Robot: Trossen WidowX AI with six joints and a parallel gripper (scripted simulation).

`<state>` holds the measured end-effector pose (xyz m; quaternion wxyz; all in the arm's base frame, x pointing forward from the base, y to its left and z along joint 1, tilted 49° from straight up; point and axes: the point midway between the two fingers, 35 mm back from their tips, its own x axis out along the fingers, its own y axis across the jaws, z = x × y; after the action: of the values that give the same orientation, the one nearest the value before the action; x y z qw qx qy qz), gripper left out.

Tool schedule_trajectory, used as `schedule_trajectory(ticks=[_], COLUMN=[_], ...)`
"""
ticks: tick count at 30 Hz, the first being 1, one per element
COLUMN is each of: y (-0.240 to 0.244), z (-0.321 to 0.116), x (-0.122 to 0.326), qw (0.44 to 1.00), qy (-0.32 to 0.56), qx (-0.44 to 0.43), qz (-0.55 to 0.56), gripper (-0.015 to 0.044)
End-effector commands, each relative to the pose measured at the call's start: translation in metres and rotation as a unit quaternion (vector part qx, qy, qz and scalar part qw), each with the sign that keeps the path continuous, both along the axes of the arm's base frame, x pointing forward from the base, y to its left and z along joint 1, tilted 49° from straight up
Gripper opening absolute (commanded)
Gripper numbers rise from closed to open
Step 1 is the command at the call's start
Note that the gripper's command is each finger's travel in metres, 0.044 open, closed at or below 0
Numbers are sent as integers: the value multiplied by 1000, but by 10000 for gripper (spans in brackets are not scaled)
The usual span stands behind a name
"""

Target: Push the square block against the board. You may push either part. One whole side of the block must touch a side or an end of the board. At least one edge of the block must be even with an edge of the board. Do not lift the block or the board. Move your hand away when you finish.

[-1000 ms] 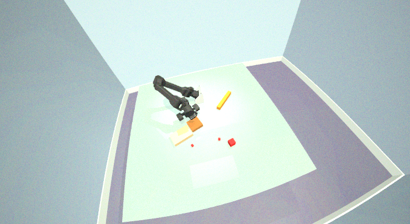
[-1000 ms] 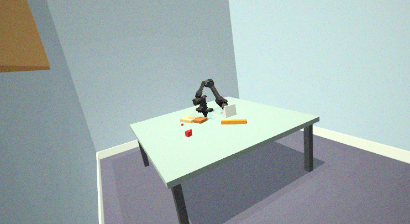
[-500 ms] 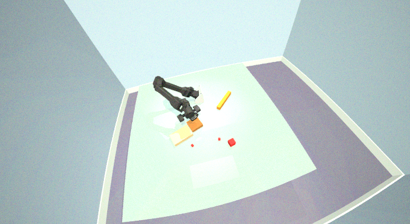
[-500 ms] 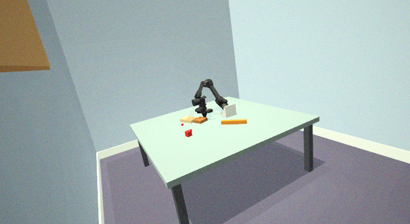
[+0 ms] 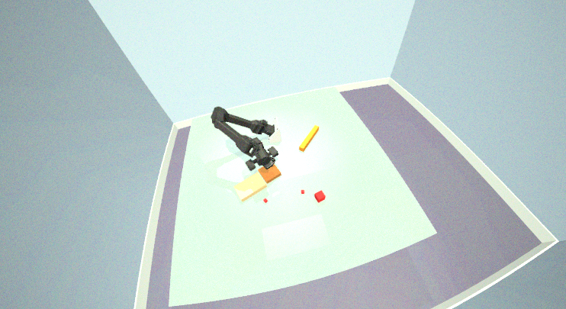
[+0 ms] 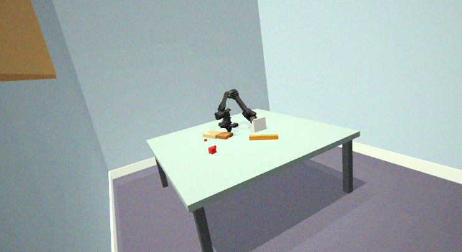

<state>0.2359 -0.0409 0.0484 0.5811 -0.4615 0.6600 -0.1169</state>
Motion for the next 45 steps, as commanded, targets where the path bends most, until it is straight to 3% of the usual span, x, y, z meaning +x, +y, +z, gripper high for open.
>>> schedule_trajectory(ticks=[1,15,45], y=[2,7,-12], z=[-2,-6,8], x=[6,16,-26], qw=[1000,1000,1000], qy=[-2,-3,-1], qx=[0,1,0], qz=[-1,-1,-1], gripper=[0,0,0])
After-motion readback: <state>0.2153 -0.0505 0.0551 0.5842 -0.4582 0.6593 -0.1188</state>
